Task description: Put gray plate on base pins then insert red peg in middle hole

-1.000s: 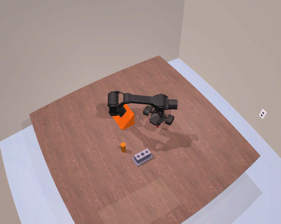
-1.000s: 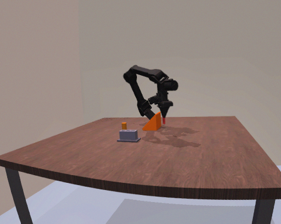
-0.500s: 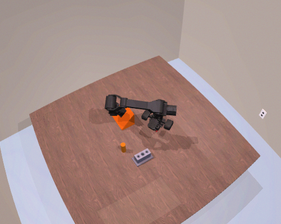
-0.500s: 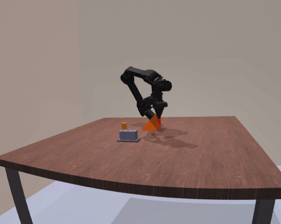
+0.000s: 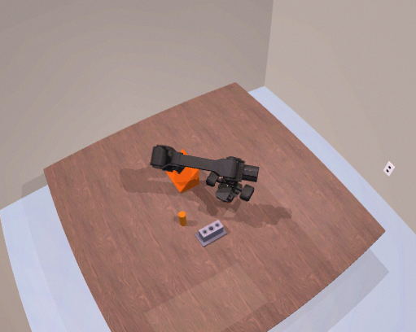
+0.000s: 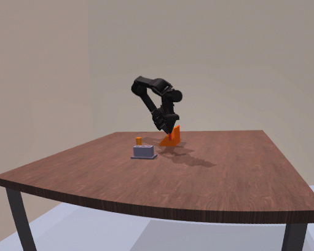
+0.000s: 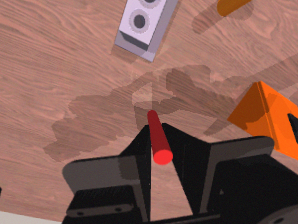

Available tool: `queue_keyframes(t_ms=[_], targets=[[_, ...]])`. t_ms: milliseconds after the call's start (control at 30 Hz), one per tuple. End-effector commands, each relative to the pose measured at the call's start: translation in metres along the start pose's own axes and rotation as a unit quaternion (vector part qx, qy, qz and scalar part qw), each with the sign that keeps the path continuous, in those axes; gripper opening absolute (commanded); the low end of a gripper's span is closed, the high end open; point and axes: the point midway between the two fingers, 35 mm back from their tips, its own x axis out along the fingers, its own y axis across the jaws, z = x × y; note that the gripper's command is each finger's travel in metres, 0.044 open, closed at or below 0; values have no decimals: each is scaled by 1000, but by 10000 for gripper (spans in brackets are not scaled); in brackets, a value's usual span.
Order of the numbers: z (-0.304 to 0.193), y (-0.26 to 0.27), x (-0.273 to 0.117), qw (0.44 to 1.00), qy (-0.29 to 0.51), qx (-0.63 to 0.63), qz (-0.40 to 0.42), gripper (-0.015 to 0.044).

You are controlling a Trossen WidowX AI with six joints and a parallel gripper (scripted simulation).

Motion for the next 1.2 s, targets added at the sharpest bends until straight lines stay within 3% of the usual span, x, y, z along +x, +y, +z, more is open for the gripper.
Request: queue_keyframes(t_ms=[0,1167], targets=[[11,2,-1,1000,0,-1,4,0],[114,-3,-1,1000,-9,1,-1,0]])
